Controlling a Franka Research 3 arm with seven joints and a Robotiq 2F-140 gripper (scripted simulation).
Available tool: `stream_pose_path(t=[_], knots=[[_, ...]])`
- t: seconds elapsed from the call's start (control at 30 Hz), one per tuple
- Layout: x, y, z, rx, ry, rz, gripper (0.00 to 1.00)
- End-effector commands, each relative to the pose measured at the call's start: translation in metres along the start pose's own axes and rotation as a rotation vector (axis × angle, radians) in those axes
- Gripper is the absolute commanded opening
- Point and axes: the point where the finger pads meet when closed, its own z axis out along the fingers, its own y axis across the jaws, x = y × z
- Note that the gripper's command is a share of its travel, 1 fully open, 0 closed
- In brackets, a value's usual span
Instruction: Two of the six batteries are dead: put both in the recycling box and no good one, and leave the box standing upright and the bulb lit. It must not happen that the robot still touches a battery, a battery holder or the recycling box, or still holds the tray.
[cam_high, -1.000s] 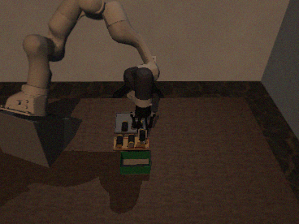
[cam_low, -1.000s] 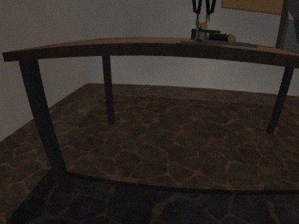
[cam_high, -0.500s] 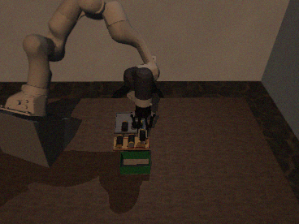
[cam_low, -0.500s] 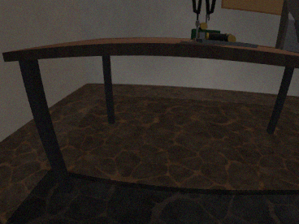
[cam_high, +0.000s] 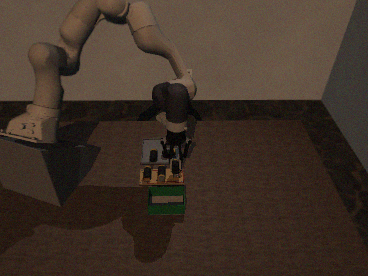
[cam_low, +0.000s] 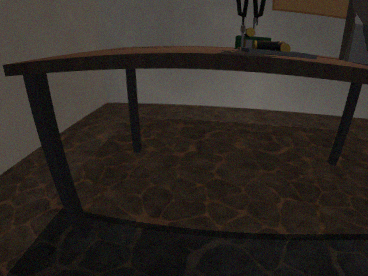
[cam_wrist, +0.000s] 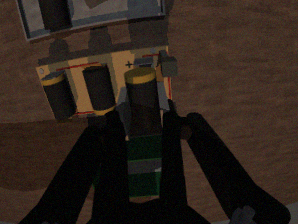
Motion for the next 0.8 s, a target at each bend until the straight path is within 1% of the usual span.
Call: stream_pose_path(t=[0.0,0.77], knots=[[-0.0017,0.0033,-0.0023,-0.008,-0.004,0.012,0.16],[-0.0038,0.0066,-0.0023,-0.008,-0.004,0.016,0.16]])
